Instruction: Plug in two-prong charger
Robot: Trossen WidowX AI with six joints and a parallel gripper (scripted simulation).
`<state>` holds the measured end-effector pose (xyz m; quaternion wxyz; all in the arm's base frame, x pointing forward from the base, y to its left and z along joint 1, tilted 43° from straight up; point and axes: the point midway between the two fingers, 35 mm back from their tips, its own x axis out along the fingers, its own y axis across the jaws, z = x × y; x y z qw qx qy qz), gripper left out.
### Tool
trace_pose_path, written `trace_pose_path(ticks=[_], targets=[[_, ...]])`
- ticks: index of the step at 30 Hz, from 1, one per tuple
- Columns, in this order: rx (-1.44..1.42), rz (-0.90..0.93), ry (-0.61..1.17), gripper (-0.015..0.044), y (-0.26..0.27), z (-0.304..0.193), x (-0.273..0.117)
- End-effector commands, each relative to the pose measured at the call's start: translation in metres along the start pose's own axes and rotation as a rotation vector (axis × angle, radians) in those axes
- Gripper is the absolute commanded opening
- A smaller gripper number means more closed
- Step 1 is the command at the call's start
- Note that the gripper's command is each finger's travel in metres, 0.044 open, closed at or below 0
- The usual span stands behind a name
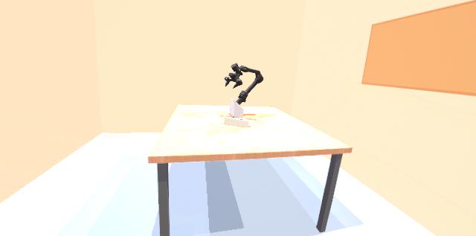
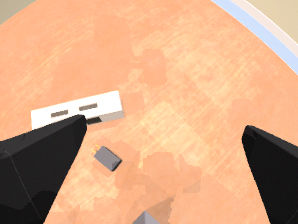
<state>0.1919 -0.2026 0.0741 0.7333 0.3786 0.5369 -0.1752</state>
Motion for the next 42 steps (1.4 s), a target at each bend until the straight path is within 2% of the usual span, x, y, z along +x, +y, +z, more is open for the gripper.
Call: trace_pose_path(ticks=[1, 21, 42], targets=[[-0.075, 0.026, 0.047, 0.0440, 0.009, -0.003, 0.015], [-0.462, 0.166, 0.324, 0.0440, 0.056, -0.039, 0.091], [-0.821, 0.334, 0.612, 0.0440, 0.091, -0.110, 0.154]])
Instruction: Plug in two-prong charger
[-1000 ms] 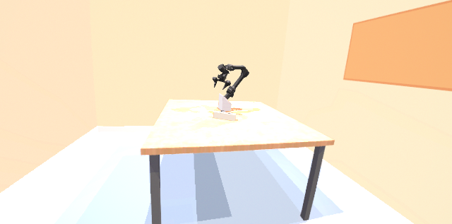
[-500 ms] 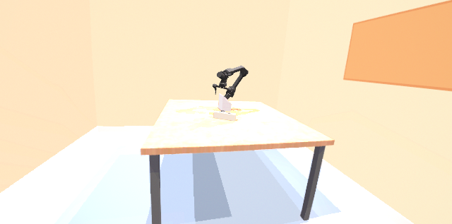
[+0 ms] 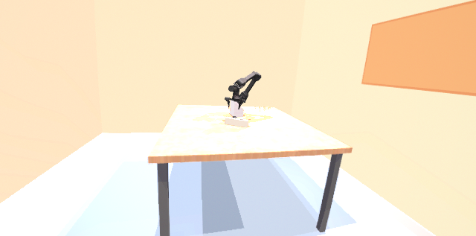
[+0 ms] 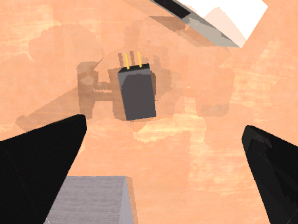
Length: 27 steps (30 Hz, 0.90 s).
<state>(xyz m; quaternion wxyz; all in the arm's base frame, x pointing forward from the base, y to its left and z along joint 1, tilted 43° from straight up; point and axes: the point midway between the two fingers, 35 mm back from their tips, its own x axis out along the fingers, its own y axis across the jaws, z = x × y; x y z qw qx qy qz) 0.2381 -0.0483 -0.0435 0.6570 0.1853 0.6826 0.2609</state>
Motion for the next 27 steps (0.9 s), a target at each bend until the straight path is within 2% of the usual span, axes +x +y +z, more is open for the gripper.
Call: trace_pose_path(ticks=[1, 9, 27], targets=[[-0.062, 0.031, 0.038, 0.0440, 0.006, -0.001, 0.015], [-0.182, 0.090, 0.120, 0.0440, 0.016, -0.005, 0.044], [-0.184, 0.092, 0.122, 0.0440, 0.021, -0.007, 0.061]])
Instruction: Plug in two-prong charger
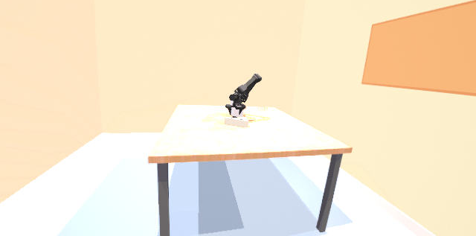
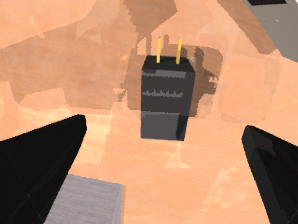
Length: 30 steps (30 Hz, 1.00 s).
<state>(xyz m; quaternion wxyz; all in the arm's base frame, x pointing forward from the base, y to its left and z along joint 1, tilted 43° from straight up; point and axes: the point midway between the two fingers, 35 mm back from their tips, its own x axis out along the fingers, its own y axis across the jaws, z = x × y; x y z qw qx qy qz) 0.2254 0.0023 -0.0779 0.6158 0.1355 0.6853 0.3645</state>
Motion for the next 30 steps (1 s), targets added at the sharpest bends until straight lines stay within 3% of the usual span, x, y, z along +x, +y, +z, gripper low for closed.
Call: trace_pose_path(ticks=[1, 30], targets=[[0.006, 0.003, -0.003, 0.0440, 0.000, 0.001, 0.004], [0.006, 0.006, -0.004, 0.0440, 0.001, 0.004, 0.050]])
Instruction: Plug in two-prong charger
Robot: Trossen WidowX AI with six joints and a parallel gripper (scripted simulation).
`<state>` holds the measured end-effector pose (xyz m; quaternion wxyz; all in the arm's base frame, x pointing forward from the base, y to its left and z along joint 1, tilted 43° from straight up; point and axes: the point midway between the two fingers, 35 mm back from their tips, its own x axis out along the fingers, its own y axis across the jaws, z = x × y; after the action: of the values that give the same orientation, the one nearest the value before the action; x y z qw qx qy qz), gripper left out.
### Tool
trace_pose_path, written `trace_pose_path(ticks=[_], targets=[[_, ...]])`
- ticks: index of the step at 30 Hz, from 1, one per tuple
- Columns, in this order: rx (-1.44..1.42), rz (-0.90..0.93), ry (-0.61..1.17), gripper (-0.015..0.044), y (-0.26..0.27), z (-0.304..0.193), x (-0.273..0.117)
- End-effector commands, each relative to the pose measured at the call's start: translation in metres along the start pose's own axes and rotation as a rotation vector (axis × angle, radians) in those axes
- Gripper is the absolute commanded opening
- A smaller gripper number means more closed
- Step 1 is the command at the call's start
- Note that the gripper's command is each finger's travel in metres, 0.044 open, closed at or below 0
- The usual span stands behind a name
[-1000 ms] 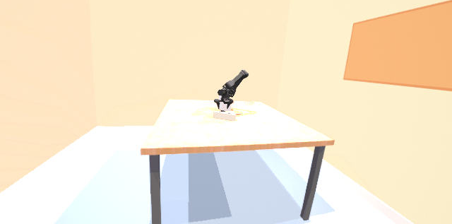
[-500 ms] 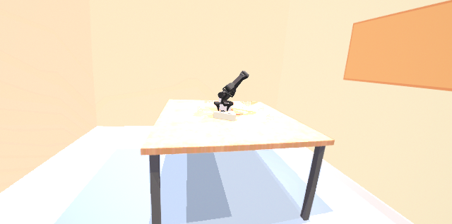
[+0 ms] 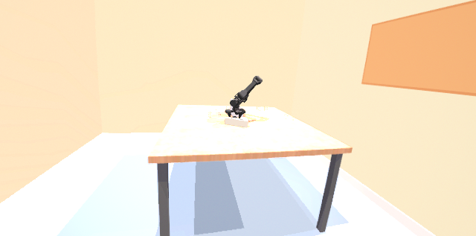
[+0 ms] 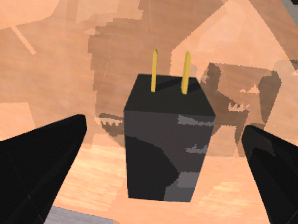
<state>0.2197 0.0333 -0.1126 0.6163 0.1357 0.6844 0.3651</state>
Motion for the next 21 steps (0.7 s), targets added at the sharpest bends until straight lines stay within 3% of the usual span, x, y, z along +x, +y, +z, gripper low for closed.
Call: trace_pose_path(ticks=[1, 12, 19, 21], targets=[[0.007, 0.005, -0.002, 0.0440, 0.0009, -0.0003, 0.0040], [0.000, 0.001, 0.001, 0.0151, 0.0002, -0.0001, 0.0012], [0.000, 0.001, 0.001, 0.0105, 0.0002, -0.0001, 0.0012], [0.000, 0.000, 0.001, 0.0052, 0.0000, -0.0001, -0.0013]])
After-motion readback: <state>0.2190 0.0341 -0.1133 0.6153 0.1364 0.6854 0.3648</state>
